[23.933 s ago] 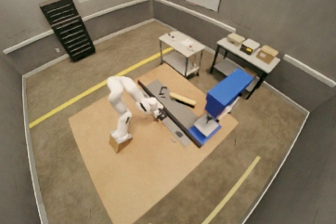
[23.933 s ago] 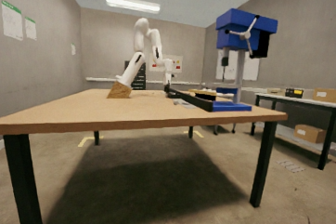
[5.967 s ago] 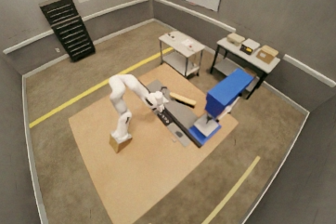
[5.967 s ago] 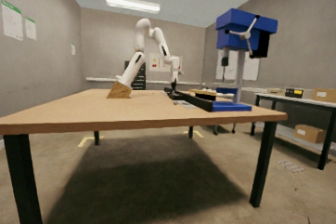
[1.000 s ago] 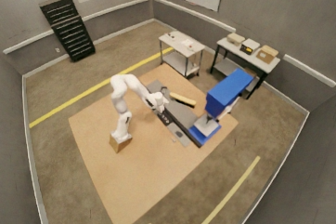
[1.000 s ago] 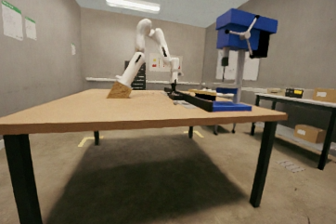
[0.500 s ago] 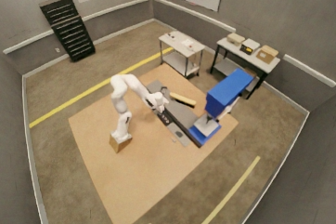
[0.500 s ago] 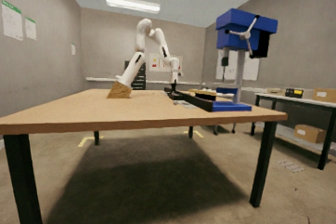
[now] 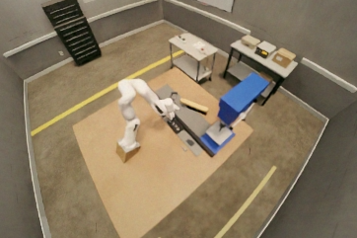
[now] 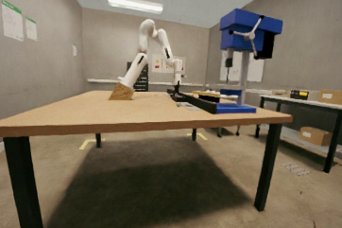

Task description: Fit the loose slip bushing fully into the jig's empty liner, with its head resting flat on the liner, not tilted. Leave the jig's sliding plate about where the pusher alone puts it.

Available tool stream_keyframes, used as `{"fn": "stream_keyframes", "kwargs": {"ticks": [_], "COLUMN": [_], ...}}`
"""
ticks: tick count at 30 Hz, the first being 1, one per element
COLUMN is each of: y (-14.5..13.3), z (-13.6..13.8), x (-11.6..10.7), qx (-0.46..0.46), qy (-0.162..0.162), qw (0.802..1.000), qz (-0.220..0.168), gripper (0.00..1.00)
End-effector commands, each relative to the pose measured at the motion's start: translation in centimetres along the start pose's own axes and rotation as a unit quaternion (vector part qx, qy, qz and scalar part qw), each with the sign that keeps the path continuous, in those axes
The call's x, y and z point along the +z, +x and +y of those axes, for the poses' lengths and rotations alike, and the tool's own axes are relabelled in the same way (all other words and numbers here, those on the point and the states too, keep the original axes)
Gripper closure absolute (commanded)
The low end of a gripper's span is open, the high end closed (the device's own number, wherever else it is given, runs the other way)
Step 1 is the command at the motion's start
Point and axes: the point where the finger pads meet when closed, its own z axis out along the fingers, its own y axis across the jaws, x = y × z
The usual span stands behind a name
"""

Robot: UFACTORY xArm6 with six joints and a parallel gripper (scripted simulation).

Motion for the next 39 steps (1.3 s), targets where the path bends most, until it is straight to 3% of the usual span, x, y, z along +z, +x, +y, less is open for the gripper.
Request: {"fn": "stream_keyframes", "kwargs": {"ticks": [1,39], "y": [0.15,0.15], "z": [0.01,0.01], "x": [0.08,0.62], "qx": [0.0,0.0], "qy": [0.0,0.0], "qw": [1.0,1.0], "qz": [0.002,0.002], "gripper": [0.74,0.74]}}
